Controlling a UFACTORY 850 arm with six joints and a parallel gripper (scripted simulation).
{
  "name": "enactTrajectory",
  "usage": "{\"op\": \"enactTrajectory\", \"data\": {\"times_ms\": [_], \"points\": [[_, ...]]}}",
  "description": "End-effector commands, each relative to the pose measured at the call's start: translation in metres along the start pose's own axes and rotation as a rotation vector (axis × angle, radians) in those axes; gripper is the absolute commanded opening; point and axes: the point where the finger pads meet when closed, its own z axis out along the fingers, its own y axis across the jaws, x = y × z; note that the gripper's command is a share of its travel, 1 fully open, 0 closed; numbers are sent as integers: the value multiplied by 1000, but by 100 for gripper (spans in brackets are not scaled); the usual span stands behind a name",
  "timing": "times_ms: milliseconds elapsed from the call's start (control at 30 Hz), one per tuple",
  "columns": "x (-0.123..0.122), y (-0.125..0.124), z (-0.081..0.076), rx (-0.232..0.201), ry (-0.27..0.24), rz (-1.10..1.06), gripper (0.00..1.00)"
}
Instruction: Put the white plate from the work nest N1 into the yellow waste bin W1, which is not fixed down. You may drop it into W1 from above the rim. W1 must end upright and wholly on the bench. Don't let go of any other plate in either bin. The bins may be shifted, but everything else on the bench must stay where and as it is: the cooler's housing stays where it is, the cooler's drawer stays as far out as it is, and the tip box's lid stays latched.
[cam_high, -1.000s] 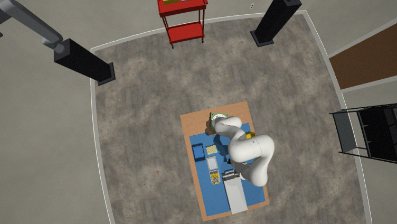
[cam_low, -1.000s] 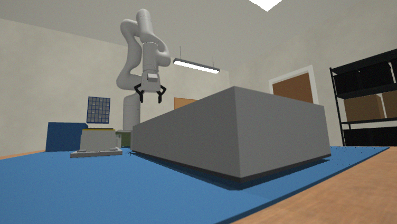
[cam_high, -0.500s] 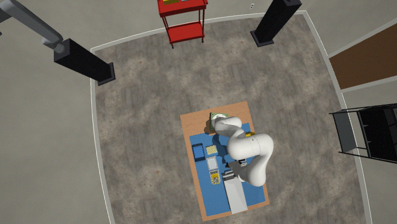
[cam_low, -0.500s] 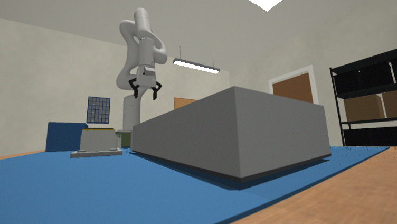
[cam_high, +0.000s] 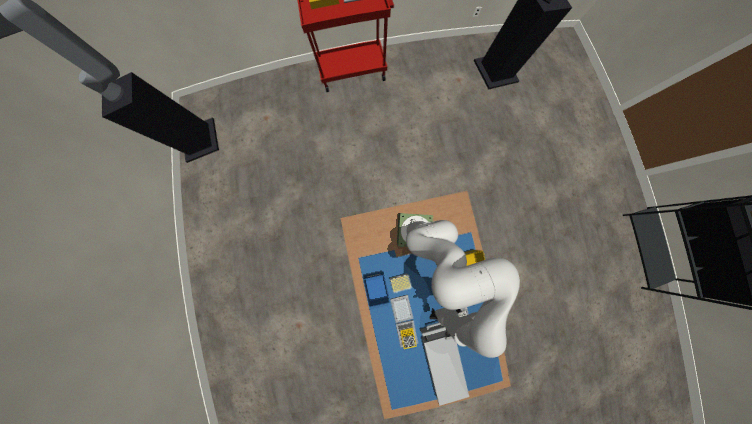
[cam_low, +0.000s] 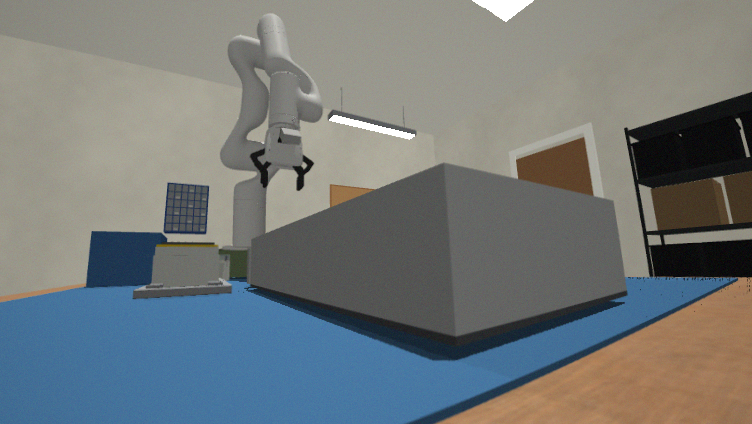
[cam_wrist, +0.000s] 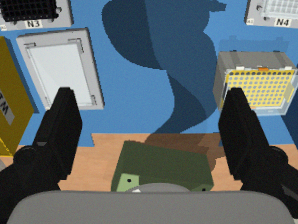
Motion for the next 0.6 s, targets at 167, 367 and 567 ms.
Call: {"op": "enactTrajectory", "data": {"times_ms": [167,367,567], "points": [[28,-22,11,-2,1,1,100],[50,-40,20,-1,2,1,100],[72,-58,30,-1,2,1,100]]}}
